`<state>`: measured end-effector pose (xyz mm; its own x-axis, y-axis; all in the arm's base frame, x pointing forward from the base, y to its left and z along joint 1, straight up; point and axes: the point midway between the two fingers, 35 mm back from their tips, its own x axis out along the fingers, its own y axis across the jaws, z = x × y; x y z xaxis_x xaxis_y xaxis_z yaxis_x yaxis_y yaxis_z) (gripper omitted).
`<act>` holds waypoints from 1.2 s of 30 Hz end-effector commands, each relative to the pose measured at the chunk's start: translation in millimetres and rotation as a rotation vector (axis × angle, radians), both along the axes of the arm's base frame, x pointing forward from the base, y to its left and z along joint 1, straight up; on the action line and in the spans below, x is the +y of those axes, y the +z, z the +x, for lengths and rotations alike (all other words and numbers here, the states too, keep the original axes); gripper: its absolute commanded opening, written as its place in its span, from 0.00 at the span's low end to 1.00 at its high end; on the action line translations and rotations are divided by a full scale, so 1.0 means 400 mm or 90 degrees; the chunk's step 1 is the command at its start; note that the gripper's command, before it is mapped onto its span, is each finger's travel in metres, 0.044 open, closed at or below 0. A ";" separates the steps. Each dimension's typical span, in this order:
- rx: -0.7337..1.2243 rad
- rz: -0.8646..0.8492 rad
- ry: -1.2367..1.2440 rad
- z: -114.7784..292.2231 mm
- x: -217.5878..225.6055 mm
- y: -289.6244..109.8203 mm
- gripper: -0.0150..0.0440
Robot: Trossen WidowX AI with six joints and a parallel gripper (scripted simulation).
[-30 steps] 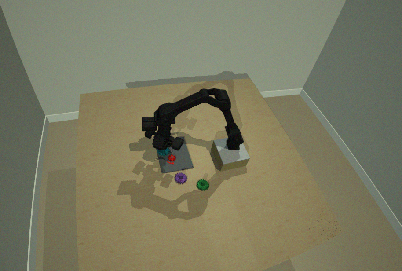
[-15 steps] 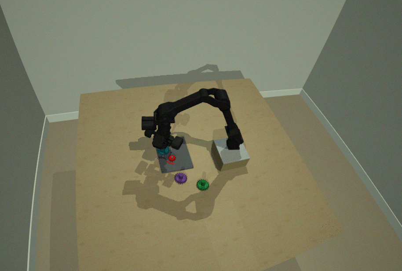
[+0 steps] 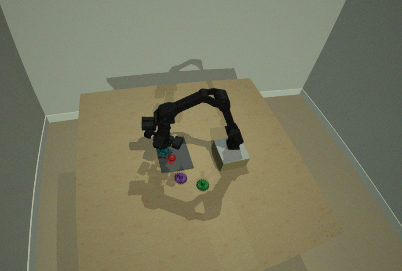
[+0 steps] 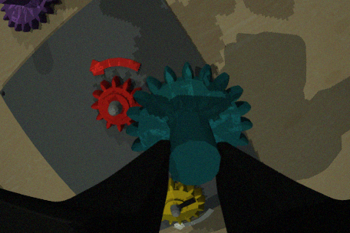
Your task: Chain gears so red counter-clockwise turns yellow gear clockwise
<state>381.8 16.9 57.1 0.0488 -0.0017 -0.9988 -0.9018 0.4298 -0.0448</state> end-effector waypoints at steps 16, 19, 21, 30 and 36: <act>0.003 -0.001 0.014 0.001 -0.001 -0.072 0.25; 0.003 0.000 -0.017 0.002 -0.001 -0.084 0.25; 0.003 0.001 -0.038 0.001 0.000 -0.092 0.25; 0.003 0.005 -0.115 0.001 -0.002 -0.107 0.25; 0.003 0.004 -0.098 0.003 -0.002 -0.109 0.25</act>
